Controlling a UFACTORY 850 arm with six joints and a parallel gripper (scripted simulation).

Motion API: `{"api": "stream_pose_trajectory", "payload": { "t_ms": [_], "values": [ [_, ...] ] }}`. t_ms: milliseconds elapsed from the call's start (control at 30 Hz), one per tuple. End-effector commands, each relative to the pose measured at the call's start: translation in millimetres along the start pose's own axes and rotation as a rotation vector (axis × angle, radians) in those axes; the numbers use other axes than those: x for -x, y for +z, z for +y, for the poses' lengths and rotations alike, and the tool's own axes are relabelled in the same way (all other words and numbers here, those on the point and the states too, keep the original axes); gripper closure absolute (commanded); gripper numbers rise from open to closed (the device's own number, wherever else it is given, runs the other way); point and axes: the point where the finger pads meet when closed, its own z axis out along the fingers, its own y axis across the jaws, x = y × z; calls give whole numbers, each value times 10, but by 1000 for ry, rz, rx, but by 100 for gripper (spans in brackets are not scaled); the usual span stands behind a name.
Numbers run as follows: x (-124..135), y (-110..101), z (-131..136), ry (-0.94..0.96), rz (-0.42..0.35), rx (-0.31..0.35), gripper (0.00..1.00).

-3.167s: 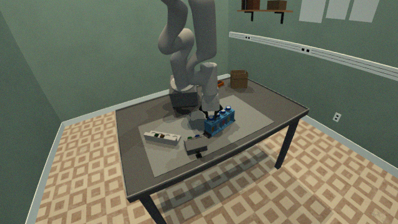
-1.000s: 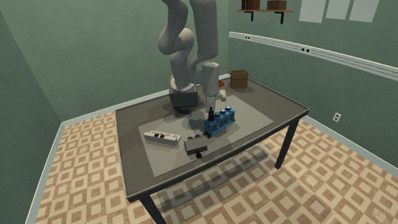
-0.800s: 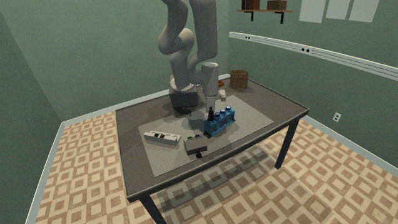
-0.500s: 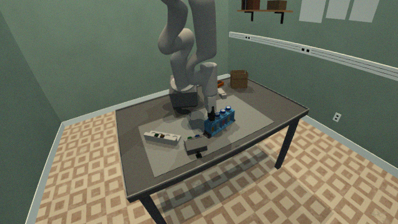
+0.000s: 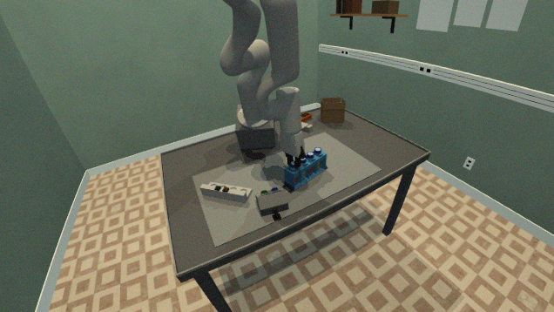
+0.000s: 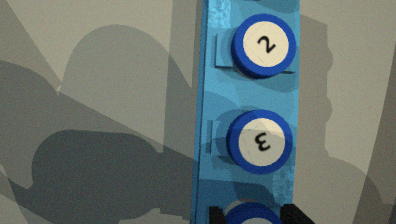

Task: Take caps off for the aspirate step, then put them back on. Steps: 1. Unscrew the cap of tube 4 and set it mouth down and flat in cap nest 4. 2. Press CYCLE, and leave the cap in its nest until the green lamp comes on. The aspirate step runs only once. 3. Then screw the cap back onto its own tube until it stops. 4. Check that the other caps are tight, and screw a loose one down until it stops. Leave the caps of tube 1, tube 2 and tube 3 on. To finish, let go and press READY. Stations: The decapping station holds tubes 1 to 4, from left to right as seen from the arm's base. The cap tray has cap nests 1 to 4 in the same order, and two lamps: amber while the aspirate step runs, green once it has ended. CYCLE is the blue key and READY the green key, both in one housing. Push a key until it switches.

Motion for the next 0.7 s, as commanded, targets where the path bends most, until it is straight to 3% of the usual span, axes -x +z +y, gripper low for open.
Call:
{"api": "stream_pose_trajectory", "payload": {
  "t_ms": [0, 400, 667],
  "values": [
    [1, -4, 8, -250, -23, -41, 100],
    [1, -7, 8, -700, -13, -46, 100],
    [1, -7, 8, -721, -13, -46, 100]
  ]
}}
